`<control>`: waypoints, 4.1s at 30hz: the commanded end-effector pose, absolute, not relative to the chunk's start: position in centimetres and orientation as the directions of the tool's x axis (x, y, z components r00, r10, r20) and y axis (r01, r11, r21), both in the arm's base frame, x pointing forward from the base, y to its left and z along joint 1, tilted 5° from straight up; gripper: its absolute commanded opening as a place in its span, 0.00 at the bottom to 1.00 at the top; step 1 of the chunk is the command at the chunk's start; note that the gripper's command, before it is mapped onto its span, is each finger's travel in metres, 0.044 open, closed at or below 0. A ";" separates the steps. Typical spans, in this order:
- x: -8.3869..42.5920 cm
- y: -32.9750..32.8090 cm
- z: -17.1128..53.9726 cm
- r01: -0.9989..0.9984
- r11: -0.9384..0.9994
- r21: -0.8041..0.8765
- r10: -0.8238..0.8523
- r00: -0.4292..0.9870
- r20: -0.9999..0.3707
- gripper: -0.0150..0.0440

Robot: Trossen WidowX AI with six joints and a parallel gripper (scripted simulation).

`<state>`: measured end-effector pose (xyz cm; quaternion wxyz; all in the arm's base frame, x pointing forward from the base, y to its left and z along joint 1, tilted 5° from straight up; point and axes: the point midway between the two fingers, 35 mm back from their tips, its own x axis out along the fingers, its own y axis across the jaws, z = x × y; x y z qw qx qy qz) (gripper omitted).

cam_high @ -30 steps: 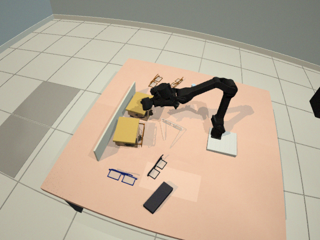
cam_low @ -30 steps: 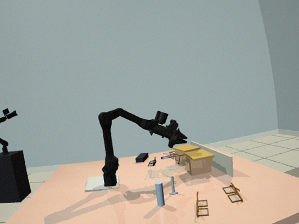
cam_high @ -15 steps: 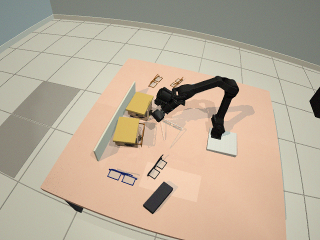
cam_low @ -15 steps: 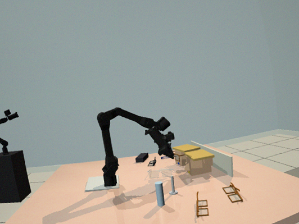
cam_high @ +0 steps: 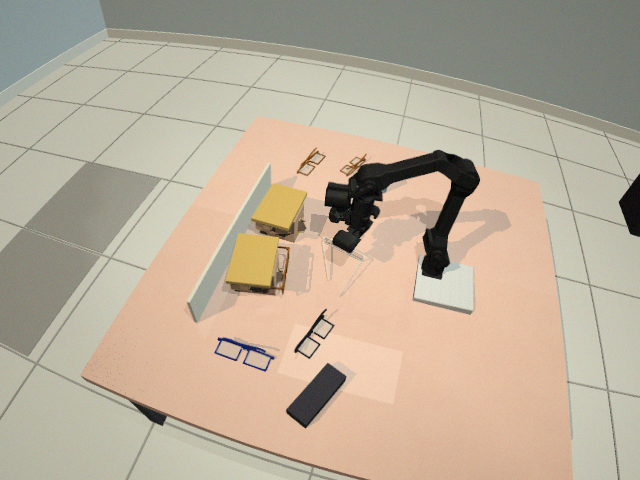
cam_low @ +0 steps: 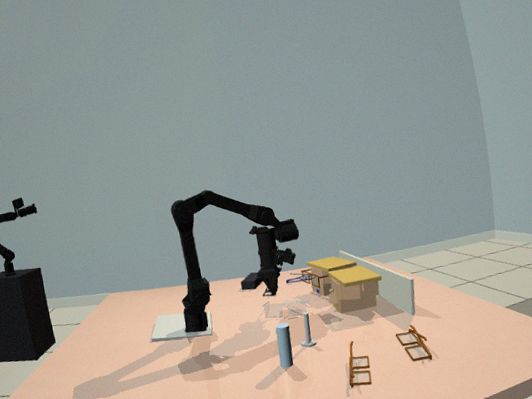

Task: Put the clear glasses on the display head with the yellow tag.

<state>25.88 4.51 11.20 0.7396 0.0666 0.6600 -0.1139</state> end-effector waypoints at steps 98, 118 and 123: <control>25.4 3.9 8.5 0.251 0.966 -0.057 -0.074 0.060 -0.995 0.25; 25.5 4.3 15.6 0.256 0.965 -0.054 -0.072 0.060 -0.996 0.25; 25.8 3.3 15.7 0.278 0.959 -0.052 -0.072 0.059 -0.996 0.25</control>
